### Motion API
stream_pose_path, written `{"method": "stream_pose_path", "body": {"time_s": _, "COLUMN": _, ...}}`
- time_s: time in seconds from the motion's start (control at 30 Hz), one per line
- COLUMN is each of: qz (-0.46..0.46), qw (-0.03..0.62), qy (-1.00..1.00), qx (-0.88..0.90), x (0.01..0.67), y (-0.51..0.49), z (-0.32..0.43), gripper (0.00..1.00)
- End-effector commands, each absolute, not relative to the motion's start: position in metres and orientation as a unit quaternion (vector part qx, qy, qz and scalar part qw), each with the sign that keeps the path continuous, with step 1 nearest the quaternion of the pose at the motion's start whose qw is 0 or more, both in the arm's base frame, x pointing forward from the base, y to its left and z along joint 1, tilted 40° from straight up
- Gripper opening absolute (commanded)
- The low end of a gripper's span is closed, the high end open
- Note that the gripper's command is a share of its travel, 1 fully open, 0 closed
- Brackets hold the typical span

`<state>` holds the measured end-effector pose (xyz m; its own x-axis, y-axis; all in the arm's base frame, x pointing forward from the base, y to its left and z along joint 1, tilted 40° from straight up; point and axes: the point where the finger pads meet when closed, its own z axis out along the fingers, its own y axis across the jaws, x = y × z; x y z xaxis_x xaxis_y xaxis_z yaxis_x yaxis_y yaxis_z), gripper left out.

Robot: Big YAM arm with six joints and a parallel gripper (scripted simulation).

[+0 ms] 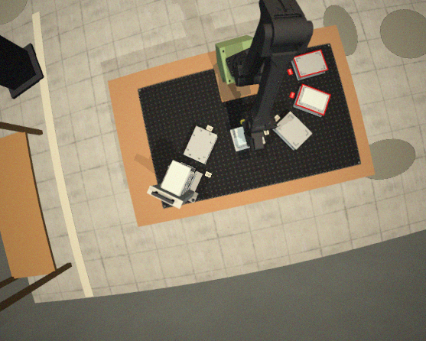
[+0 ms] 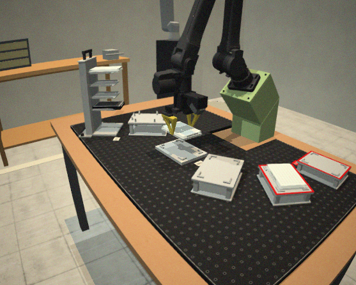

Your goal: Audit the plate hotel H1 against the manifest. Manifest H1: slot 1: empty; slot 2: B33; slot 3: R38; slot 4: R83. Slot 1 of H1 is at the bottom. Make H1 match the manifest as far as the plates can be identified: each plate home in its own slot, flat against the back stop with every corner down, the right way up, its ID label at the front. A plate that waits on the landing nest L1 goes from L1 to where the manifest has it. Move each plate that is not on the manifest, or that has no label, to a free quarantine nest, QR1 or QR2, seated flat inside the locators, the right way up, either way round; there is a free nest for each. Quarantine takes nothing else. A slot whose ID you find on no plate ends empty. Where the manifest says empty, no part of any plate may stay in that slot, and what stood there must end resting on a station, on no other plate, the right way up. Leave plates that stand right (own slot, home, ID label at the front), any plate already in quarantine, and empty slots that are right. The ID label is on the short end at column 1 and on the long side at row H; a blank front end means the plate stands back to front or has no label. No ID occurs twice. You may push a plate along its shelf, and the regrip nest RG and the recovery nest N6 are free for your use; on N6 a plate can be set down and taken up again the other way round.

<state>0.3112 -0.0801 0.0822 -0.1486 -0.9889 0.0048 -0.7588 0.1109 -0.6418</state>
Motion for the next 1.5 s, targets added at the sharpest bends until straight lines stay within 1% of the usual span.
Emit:
{"method": "stream_pose_path", "body": {"time_s": 0.0, "qz": -0.268, "qw": 0.228, "qy": 0.709, "qx": -0.611, "x": 0.317, "y": -0.081, "z": 0.091, "gripper": 0.86}}
{"method": "stream_pose_path", "body": {"time_s": 0.47, "qz": -0.273, "qw": 0.235, "qy": 0.707, "qx": -0.609, "x": 0.324, "y": -0.080, "z": 0.097, "gripper": 0.86}}
{"method": "stream_pose_path", "body": {"time_s": 1.47, "qz": -0.268, "qw": 0.231, "qy": 0.708, "qx": -0.611, "x": 0.334, "y": -0.081, "z": 0.079, "gripper": 0.86}}
